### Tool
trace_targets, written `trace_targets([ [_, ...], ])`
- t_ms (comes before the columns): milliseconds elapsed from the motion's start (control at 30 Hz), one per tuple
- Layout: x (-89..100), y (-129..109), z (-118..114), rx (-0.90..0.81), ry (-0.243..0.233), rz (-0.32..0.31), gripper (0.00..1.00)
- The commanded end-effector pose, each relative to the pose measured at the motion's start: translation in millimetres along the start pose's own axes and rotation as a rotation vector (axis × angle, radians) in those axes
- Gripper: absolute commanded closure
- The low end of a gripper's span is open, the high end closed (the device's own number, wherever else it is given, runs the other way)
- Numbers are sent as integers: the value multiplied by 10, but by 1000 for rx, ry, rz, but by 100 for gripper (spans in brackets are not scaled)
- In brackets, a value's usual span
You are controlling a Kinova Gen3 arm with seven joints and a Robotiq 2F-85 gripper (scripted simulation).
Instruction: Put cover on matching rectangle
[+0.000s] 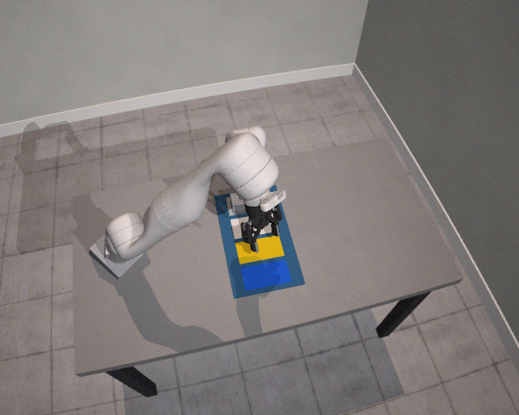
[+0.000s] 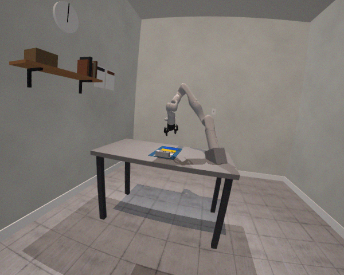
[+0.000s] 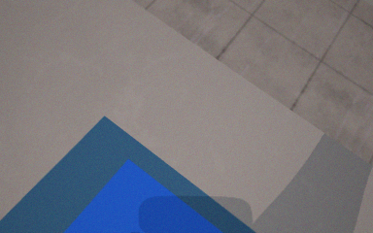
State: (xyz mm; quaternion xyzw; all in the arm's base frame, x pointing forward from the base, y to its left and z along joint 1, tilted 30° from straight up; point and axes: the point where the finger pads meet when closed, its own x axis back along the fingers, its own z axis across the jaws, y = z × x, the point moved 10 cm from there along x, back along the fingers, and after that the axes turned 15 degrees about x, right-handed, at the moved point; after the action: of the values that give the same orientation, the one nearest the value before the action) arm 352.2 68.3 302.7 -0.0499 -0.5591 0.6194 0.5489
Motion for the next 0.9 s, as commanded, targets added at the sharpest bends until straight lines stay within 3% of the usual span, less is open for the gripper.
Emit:
trace_targets([
  [0, 129, 348, -436, 231, -132, -49, 0],
  [200, 277, 754, -947, 514, -291, -102, 0],
  [267, 277, 754, -947, 514, -291, -102, 0],
  [500, 374, 1054, -1385, 740, -417, -144, 0],
  [700, 414, 1188, -1594, 843, -474, -164, 0],
  [867, 424, 1220, -1644, 867, -488, -168, 0],
])
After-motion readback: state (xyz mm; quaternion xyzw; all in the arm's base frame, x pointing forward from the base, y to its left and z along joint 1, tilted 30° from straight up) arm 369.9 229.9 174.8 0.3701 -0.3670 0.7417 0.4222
